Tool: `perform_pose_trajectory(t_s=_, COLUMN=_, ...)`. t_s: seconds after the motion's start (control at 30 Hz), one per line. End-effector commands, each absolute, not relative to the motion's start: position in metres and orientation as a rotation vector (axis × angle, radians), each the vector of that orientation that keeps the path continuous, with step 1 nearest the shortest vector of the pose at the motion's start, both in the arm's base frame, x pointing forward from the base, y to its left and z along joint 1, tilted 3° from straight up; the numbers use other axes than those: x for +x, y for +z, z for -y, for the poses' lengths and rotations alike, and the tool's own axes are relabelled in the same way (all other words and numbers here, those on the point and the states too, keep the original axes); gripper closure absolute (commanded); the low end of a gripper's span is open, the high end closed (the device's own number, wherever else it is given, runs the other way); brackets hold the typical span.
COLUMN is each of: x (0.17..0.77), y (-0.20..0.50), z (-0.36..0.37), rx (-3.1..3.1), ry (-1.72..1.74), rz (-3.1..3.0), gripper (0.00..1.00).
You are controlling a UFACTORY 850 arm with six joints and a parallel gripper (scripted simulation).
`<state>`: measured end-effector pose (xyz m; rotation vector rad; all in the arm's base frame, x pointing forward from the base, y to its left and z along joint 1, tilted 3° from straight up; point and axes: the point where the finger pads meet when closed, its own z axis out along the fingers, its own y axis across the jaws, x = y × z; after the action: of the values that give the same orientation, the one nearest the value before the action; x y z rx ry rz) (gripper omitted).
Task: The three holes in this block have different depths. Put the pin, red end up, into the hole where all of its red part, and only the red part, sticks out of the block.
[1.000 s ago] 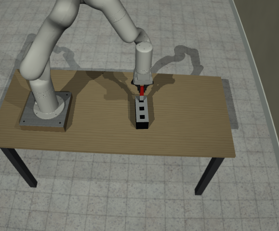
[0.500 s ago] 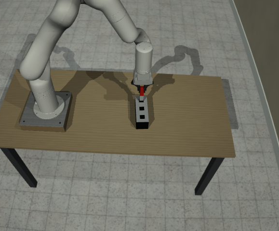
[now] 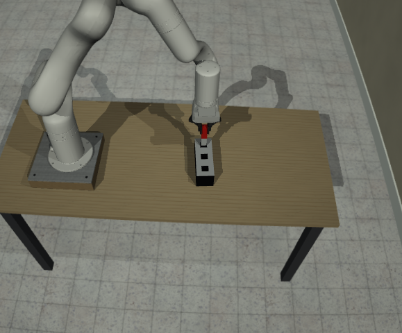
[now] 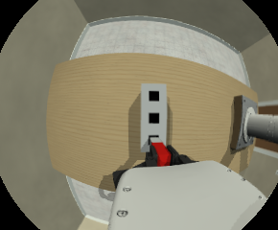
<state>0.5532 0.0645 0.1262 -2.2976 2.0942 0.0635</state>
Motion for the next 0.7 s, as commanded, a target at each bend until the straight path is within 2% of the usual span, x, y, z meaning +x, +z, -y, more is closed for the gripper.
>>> perform_pose_trajectory(t_s=0.0, x=0.5542, y=0.1272, z=-0.0646, rx=-2.296, ry=0.061, rz=-2.093, gripper=1.0)
perform_pose_trajectory(t_s=0.67, x=0.554, y=0.1232, z=-0.0645, rx=-2.296, ry=0.061, rz=-2.093, gripper=1.0)
